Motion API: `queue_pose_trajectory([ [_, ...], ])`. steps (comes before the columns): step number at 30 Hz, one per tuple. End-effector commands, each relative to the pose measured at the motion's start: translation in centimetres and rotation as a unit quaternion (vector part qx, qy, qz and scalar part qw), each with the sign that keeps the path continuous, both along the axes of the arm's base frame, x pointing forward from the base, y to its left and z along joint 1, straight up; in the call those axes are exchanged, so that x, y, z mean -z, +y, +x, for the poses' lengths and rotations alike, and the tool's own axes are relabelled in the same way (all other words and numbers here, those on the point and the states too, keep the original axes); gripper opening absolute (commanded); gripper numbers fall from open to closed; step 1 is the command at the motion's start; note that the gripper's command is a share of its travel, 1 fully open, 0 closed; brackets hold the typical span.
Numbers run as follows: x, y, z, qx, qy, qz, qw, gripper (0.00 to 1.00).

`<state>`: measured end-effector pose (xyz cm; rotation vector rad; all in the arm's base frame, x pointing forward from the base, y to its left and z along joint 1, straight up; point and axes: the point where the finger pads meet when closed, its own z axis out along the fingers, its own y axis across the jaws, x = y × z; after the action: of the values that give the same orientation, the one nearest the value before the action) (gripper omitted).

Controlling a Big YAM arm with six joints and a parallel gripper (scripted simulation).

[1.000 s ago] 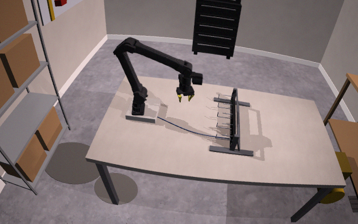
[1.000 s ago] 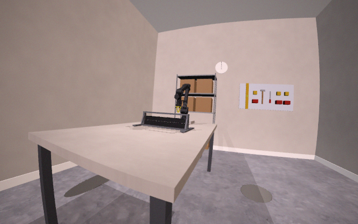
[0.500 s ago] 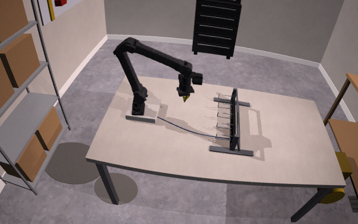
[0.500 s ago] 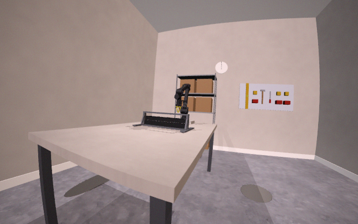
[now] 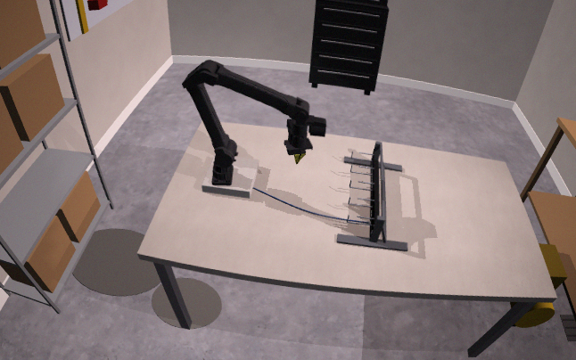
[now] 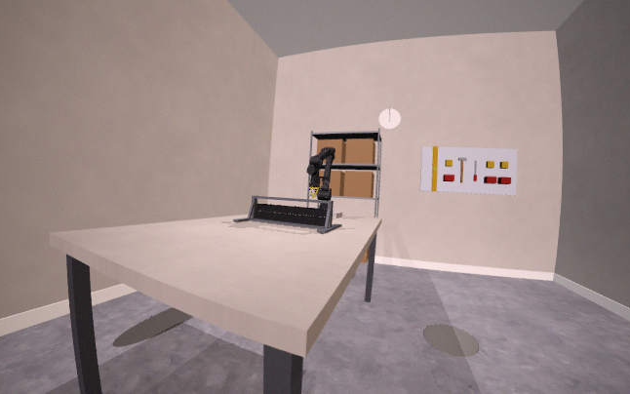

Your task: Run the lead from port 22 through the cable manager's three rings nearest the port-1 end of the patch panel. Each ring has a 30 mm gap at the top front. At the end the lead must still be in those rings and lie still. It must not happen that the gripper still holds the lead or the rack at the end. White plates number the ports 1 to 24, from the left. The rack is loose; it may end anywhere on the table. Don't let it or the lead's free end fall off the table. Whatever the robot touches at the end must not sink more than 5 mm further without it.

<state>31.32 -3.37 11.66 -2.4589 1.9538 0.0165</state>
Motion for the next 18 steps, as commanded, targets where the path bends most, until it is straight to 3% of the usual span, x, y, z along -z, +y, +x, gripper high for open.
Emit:
queue_pose_trajectory([
  [1,-2.3,0.0,1.9,-0.010,-0.040,-0.002,0.999,0.00],
  [7,-1.5,-0.5,0.8,0.033,-0.028,0.000,0.999,0.00],
  [12,-1.0,-1.2,-0.5,0.131,-0.014,0.001,0.991,0.00],
  [14,-1.0,-1.2,-0.5,0.131,-0.014,0.001,0.991,0.00],
  [15,-2.1,-1.5,0.4,0.160,-0.027,0.000,0.987,0.00],
  [16,-1.1,-1.6,-0.9,0.193,-0.011,0.000,0.981,0.00],
  [18,-1.0,-2.1,-1.4,0.267,-0.009,0.000,0.964,0.00],
])
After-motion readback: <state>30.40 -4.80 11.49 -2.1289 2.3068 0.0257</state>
